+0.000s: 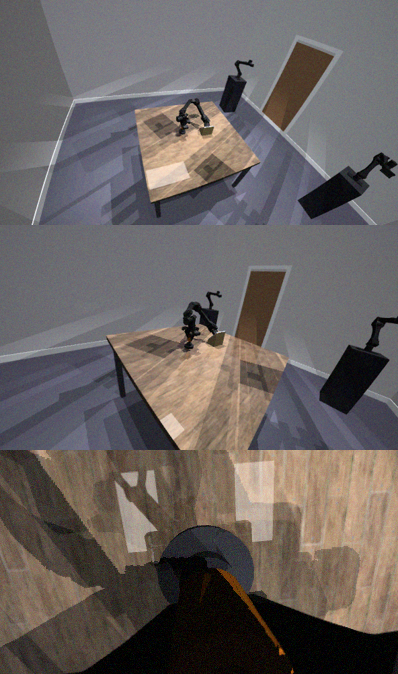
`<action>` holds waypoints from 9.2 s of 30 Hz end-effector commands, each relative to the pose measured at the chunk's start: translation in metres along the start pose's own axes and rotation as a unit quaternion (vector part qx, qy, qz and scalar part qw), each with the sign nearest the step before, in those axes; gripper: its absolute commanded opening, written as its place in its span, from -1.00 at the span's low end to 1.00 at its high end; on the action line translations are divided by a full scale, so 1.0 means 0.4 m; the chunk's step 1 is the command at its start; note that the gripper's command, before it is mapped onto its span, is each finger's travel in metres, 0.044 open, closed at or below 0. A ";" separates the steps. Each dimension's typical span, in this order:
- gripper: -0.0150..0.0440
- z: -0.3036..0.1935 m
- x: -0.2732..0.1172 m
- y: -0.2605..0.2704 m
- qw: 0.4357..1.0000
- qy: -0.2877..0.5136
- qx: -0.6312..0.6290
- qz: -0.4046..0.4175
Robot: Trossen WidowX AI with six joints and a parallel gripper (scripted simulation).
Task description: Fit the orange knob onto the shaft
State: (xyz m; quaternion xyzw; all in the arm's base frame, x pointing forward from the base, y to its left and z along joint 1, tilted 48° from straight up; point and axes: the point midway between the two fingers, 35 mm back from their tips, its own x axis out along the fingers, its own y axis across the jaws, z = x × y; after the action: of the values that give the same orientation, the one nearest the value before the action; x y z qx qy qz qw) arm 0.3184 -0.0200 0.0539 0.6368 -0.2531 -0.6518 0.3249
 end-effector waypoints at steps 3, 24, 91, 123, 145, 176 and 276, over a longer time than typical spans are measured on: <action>-0.49 -0.003 -0.002 -0.006 0.998 0.002 -0.059 -0.001; -0.49 -0.001 0.008 -0.002 0.998 0.002 -0.059 -0.001; -0.49 0.000 -0.007 0.004 -0.036 -0.001 0.999 -0.002; -0.49 0.002 0.003 -0.009 -0.150 -0.002 0.989 -0.002; -0.49 0.002 0.005 0.000 -0.150 -0.002 0.989 -0.002; -0.49 0.001 0.008 -0.003 -0.253 -0.002 0.968 -0.002; -0.49 -0.001 -0.005 -0.005 -0.535 -0.002 0.845 -0.001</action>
State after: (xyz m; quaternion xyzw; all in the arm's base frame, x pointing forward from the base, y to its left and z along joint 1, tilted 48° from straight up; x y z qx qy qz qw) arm 0.3173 -0.0195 0.0535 0.0296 0.4438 -0.5404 0.7143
